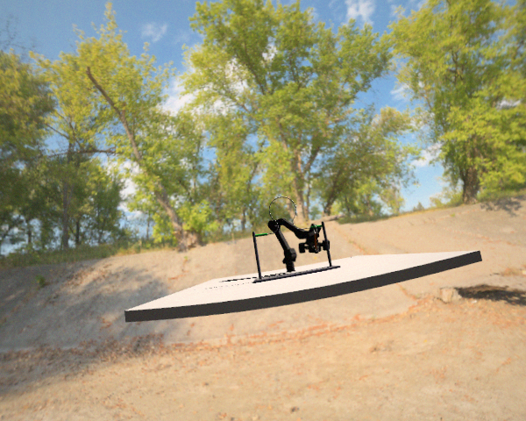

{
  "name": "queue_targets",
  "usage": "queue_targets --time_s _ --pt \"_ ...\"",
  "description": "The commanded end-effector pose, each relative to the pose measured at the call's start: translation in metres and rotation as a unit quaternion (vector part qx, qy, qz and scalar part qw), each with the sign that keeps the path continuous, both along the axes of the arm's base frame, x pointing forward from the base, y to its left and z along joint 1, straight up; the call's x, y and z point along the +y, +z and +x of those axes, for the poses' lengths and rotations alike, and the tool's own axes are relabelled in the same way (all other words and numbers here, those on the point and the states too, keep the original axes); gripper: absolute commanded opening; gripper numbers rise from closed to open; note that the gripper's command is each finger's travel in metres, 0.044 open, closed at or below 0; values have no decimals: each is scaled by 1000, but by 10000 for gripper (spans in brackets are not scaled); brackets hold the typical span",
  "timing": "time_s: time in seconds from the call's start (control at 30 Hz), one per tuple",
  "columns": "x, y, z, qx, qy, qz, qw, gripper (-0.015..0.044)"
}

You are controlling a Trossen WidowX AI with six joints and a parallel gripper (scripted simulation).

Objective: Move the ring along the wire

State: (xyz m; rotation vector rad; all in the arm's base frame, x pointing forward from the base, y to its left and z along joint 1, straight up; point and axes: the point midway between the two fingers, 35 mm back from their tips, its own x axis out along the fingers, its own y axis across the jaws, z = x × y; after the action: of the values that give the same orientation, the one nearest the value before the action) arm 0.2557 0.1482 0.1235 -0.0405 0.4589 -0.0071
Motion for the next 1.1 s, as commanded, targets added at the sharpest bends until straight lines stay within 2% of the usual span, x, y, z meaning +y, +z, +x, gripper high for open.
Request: queue_targets --time_s 0.0,0.43,0.83,1.07 --pt "-1 -1 0 0 -3 1 1000 -150" --pt "-1 -1 0 0 -3 1 1000 -150" --pt "0 0 -2 0 -1 0 1000 160" --pt "2 7 -19 4 -2 1 1000 160"
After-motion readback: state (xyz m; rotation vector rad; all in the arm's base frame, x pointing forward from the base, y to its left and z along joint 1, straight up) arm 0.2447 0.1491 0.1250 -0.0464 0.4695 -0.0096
